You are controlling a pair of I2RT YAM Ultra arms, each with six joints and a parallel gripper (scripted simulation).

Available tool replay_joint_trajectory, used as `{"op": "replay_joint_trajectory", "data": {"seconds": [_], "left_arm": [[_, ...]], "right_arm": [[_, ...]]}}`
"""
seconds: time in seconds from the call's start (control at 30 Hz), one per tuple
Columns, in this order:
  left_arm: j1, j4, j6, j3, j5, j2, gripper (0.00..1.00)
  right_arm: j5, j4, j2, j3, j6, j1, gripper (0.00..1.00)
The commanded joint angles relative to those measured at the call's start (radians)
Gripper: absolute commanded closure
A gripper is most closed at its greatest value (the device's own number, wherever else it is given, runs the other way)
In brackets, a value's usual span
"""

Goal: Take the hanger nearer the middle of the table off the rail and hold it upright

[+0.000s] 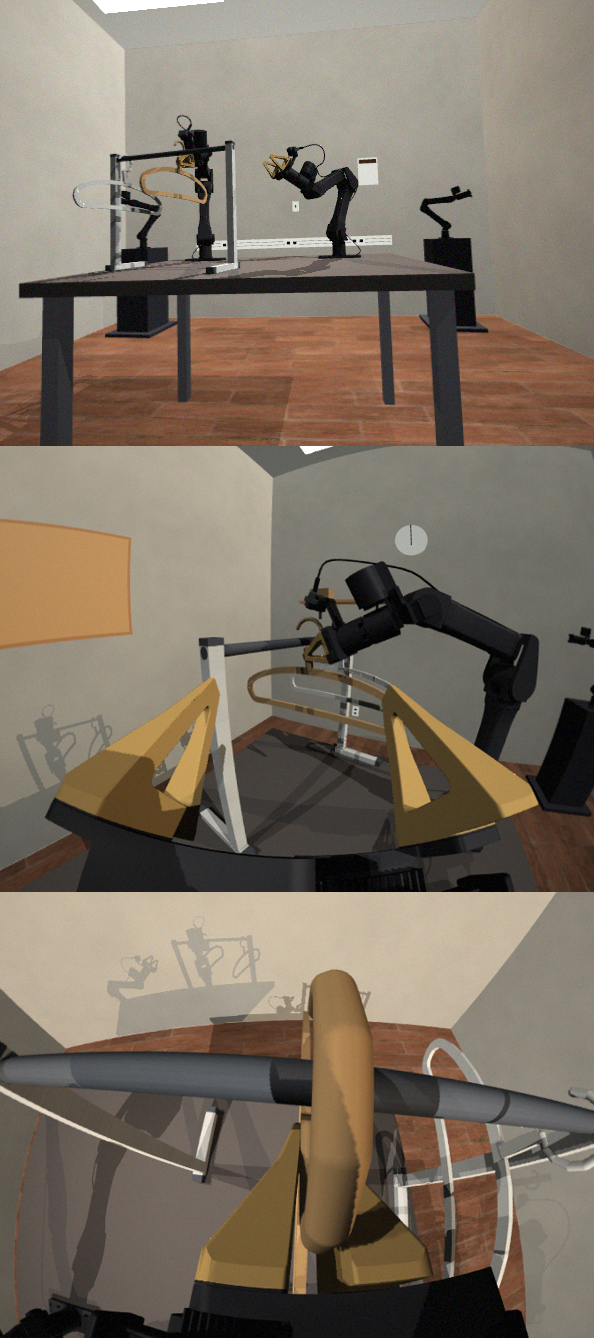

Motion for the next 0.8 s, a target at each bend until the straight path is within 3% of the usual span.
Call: {"op": "replay_joint_trajectory", "data": {"seconds": [0.0, 0.77], "left_arm": [[-0.001, 0.016, -0.001, 0.027, 0.003, -0.007, 0.0], [-0.001, 0.016, -0.001, 0.027, 0.003, -0.007, 0.0]], "right_arm": [[0.018, -0.011, -0.101, 0.008, 0.017, 0.03, 1.0], [0.273, -0.211, -0.342, -0.125, 0.155, 0.306, 1.0]]}}
